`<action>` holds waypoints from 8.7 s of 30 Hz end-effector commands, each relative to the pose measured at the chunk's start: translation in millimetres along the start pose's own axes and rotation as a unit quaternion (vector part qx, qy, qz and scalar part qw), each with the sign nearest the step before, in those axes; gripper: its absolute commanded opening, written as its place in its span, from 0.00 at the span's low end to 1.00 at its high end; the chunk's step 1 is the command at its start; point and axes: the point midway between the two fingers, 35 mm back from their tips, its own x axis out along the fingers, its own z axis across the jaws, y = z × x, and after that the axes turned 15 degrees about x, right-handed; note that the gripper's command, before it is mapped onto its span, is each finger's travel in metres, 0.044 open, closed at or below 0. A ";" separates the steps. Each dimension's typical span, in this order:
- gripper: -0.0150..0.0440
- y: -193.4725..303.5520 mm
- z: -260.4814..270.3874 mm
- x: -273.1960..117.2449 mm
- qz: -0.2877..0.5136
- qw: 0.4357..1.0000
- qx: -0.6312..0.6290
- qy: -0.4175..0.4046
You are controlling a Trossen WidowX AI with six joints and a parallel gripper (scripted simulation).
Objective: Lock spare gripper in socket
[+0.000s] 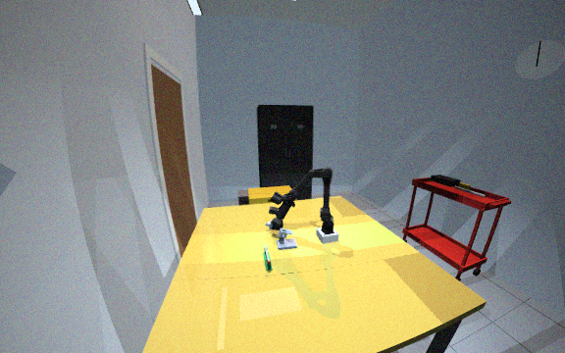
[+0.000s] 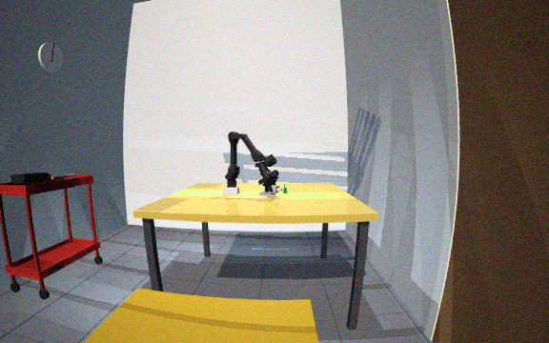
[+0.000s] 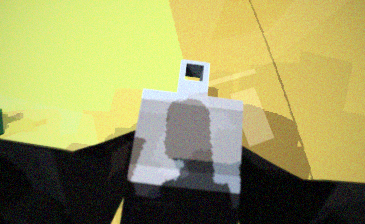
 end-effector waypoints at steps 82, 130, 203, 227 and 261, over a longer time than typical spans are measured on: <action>0.25 63.9 64.7 -109.8 0.182 0.828 -0.481 0.222; 0.25 73.3 108.4 -171.9 0.163 0.533 -0.758 0.340; 0.34 90.7 114.4 -104.6 0.199 0.504 -0.765 0.348; 1.00 87.2 112.4 -119.8 0.202 0.498 -0.767 0.349; 1.00 70.6 101.4 -175.9 0.182 0.480 -0.792 0.331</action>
